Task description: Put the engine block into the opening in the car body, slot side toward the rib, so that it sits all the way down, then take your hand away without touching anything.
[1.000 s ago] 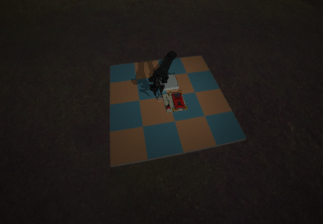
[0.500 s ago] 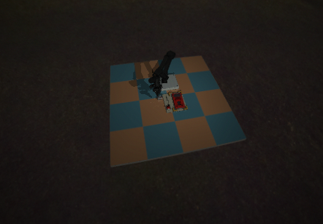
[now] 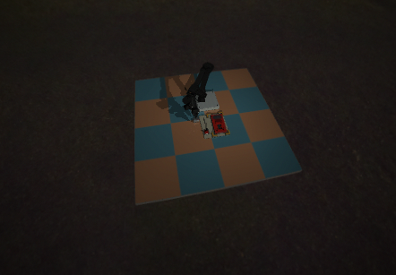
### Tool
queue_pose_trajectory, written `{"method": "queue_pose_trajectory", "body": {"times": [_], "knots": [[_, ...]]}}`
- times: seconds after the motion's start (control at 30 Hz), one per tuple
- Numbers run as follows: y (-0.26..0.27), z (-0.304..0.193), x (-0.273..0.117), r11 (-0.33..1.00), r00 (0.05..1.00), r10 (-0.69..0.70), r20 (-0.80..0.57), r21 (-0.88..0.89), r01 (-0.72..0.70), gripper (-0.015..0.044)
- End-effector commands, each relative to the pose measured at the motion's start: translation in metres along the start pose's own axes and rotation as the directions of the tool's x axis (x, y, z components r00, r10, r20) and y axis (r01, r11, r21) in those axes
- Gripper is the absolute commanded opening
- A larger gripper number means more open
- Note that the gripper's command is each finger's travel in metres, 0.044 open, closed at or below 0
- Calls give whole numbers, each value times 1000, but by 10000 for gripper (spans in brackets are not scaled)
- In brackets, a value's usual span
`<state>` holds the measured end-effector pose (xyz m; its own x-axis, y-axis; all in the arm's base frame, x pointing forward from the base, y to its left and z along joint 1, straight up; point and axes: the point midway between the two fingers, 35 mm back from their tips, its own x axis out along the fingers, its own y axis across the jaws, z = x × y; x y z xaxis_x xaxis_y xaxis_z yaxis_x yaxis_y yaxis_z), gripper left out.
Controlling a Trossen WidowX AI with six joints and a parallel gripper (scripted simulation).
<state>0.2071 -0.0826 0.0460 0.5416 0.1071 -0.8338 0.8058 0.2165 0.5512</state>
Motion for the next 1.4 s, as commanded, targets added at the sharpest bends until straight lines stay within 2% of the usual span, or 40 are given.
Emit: {"method": "queue_pose_trajectory", "body": {"times": [0.0,0.3,0.6,1.0,1.37], "knots": [[0,0,1,993,1000,-27,-6,-114,26,440],[2,-1,1,917,997,-80,-20,-393,65,440],[3,-2,1,763,991,-133,-32,-641,82,440],[6,-4,1,460,978,-204,-43,-886,57,440],[9,-5,1,123,962,-269,-49,-992,-16,440]]}}
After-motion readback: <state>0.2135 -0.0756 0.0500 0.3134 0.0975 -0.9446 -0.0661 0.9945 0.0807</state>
